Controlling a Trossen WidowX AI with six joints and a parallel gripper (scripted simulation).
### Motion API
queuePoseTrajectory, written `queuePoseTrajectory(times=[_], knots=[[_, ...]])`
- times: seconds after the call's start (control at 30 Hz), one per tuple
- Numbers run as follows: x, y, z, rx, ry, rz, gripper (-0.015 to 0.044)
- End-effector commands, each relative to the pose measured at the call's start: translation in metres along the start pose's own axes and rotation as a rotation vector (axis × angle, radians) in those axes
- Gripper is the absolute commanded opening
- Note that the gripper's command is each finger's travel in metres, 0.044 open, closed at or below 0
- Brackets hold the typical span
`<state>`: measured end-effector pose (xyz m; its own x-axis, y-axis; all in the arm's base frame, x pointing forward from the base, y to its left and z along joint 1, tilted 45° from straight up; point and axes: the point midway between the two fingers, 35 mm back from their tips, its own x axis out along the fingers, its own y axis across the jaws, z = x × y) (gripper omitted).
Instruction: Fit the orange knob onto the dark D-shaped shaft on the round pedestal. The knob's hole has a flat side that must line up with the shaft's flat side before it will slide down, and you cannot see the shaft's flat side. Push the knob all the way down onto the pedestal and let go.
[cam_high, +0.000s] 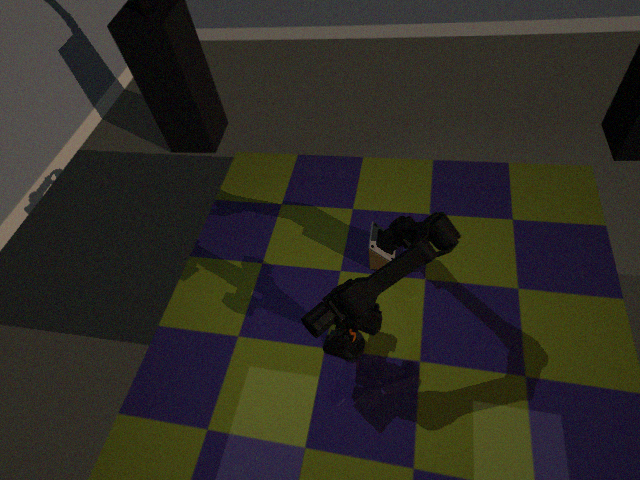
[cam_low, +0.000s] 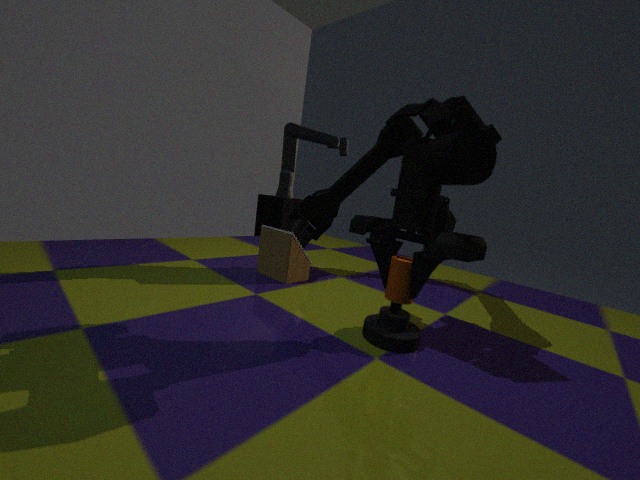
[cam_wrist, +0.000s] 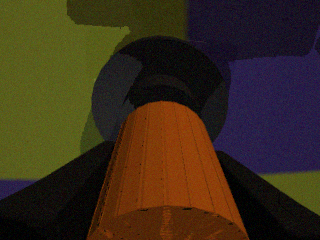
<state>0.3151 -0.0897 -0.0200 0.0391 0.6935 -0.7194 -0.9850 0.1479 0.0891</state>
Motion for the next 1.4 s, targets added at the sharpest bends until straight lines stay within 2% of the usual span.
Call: queuePoseTrajectory(times=[0.0, 0.73, 0.97, 1.37], knots=[[0.0003, 0.0002, -0.0007, -0.041, -0.001, -0.003, 0.0000], [-0.0016, -0.0007, 0.0008, -0.041, -0.001, -0.003, 0.0000], [-0.0008, -0.0004, -0.0004, -0.240, -0.001, -0.004, 0.0000], [0.0028, -0.0003, 0.0000, -0.251, -0.001, -0.004, 0.0000]])
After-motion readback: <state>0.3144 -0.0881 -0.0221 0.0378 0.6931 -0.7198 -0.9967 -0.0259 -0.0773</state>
